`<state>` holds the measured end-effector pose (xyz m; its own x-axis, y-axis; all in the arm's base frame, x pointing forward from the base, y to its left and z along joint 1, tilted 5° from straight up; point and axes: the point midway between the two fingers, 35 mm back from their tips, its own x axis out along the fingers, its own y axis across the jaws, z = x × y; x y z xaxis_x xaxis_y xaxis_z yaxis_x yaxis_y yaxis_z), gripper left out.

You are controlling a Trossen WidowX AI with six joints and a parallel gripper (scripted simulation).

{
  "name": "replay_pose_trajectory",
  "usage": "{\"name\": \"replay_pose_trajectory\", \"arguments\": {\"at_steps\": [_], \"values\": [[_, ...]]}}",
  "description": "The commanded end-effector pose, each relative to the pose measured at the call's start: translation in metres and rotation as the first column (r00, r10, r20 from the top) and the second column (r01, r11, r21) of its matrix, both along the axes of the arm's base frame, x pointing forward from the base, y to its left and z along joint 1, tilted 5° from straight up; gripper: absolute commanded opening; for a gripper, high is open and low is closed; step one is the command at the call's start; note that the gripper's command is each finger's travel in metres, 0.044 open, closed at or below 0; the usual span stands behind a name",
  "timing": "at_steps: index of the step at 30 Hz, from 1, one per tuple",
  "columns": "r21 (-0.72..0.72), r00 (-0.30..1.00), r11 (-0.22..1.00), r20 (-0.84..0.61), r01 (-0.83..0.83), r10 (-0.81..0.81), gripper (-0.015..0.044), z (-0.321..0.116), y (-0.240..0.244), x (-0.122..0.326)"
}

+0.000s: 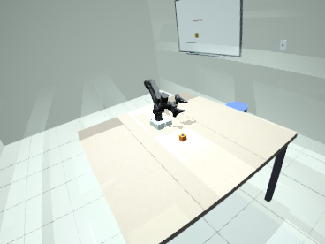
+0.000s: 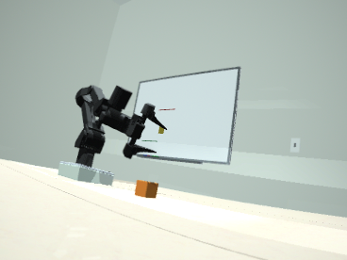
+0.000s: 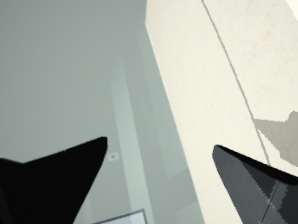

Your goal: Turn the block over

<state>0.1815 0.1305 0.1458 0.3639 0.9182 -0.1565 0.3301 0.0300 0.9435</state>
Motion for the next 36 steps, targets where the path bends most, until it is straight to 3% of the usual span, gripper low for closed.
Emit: {"name": "replay_pose_trajectory", "arguments": {"at_steps": [1,6,11,20,28,36], "values": [[-0.007,1.000,1.000,0.002,0.005,-0.005,0.0426,0.000,0.000,0.002],[-0.209,0.995,0.974,0.043,0.092,-0.085,0.0440,0.003,-0.012,0.047],[-0.477,0.994,0.873,0.071,0.103,-0.079,0.0440,-0.005,-0.030,0.090],[-0.857,0.986,0.501,-0.045,-0.121,0.161,0.0440,-0.034,-0.066,0.138],[-0.914,0.829,0.062,-0.332,-0.400,0.449,0.0440,-0.052,-0.105,0.155],[-0.913,0.823,0.052,-0.340,-0.406,0.455,0.0440,-0.064,-0.105,0.156]]}}
